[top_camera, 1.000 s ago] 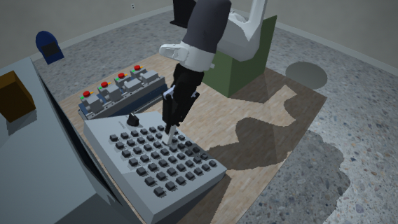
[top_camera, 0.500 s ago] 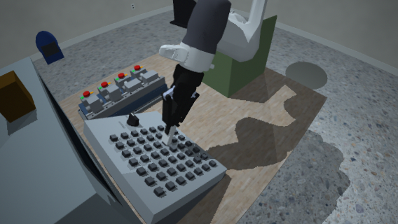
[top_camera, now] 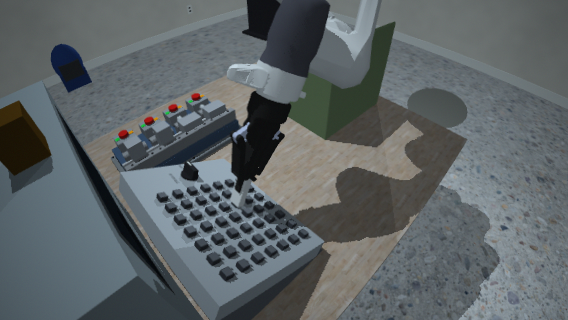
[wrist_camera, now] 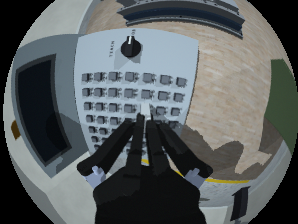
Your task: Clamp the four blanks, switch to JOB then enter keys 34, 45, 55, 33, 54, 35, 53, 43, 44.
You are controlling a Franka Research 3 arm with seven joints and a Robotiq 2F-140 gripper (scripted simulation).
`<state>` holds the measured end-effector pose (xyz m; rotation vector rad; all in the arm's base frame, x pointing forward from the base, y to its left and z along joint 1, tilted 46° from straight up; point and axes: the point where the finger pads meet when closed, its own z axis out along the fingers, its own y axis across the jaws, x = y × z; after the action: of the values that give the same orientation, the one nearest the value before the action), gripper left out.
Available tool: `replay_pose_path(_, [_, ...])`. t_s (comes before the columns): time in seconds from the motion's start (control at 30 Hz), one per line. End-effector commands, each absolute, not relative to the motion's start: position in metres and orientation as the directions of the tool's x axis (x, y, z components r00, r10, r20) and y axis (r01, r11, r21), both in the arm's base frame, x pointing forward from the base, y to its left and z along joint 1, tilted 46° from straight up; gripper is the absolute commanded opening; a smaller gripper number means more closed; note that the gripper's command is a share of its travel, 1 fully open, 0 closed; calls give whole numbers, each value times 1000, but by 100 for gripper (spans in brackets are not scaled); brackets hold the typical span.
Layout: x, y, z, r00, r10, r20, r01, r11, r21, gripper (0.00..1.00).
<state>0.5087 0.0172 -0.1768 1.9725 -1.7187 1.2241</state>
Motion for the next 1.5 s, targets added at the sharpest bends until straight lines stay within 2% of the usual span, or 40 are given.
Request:
replay_pose_path(0.0, [510,18,-178,-43,-692,720,-905,-278,-321,0])
replay_pose_path(1.47, [498,42,-153,-43,-692,720,-905,-278,-321,0])
